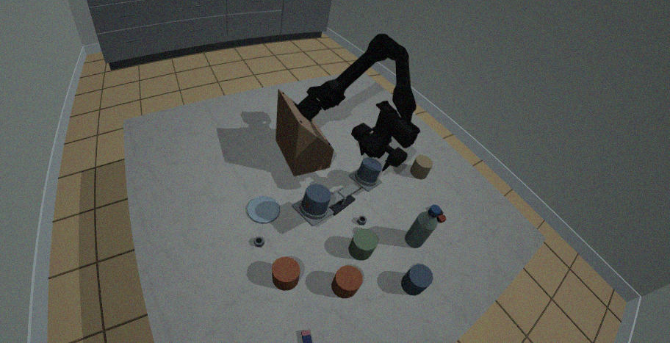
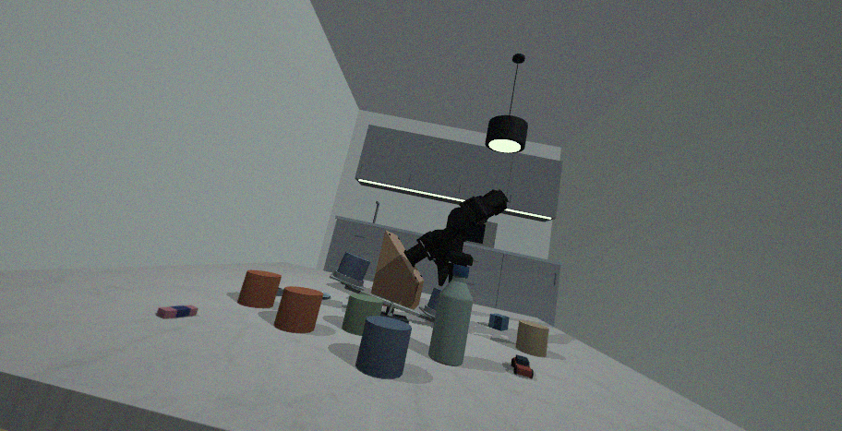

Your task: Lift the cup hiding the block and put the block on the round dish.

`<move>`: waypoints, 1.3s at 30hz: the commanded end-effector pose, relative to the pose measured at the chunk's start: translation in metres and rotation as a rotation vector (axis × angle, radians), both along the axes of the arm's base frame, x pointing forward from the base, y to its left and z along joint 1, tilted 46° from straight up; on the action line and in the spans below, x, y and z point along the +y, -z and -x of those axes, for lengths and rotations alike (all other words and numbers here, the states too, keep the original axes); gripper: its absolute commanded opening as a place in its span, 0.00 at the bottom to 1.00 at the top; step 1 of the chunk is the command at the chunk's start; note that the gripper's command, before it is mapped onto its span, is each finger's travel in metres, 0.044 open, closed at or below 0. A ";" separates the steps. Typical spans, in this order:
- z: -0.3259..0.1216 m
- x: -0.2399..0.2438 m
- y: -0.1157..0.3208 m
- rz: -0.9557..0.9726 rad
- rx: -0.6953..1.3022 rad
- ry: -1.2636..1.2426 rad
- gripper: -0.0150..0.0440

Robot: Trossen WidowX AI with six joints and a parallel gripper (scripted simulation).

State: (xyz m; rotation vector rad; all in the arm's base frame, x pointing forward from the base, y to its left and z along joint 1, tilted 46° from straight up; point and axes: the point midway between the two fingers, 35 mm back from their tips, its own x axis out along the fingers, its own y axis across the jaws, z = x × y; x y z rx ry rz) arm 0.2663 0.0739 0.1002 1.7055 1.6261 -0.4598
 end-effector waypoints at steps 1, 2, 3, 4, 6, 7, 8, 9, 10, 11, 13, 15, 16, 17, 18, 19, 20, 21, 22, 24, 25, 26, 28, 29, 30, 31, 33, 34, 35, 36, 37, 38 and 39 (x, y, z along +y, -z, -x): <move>-0.001 0.003 0.005 0.004 0.006 0.005 1.00; -0.001 0.004 0.007 0.004 0.006 0.005 1.00; -0.002 0.006 0.008 0.004 0.006 0.005 1.00; -0.002 0.007 0.009 0.004 0.006 0.005 1.00; -0.003 0.009 0.011 0.005 0.006 0.005 1.00; -0.003 0.010 0.012 0.005 0.006 0.005 1.00; -0.003 0.011 0.013 0.005 0.006 0.005 1.00; -0.003 0.012 0.015 0.005 0.006 0.005 1.00; -0.004 0.013 0.016 0.005 0.006 0.005 1.00; -0.004 0.015 0.017 0.005 0.006 0.005 1.00; -0.004 0.017 0.019 0.004 0.006 0.005 1.00; -0.005 0.019 0.021 0.004 0.005 0.005 1.00; -0.005 0.020 0.022 0.004 0.005 0.005 1.00; -0.005 0.022 0.023 0.004 0.005 0.005 1.00; -0.005 0.023 0.024 0.004 0.005 0.005 1.00; -0.005 0.024 0.026 0.004 0.005 0.005 1.00; -0.006 0.025 0.027 0.003 0.005 0.005 1.00; -0.006 0.026 0.028 0.003 0.005 0.005 1.00; -0.006 0.027 0.029 0.003 0.005 0.005 1.00; -0.006 0.030 0.031 0.002 0.005 0.005 1.00; -0.006 0.031 0.032 0.002 0.005 0.005 1.00; -0.006 0.032 0.033 0.001 0.005 0.005 1.00; -0.006 0.035 0.035 0.001 0.005 0.005 1.00; -0.006 0.036 0.036 0.000 0.005 0.005 1.00; -0.006 0.037 0.037 0.000 0.005 0.005 1.00; -0.006 0.038 0.038 -0.001 0.005 0.005 1.00; -0.006 0.039 0.038 -0.001 0.005 0.005 1.00; -0.006 0.039 0.038 -0.001 0.005 0.005 0.96; -0.006 0.039 0.038 -0.001 0.005 0.005 0.91; -0.006 0.039 0.038 -0.001 0.005 0.005 0.87; -0.006 0.039 0.038 -0.001 0.005 0.005 0.86; -0.006 0.039 0.038 -0.001 0.005 0.005 0.84; -0.006 0.039 0.038 -0.001 0.005 0.005 0.83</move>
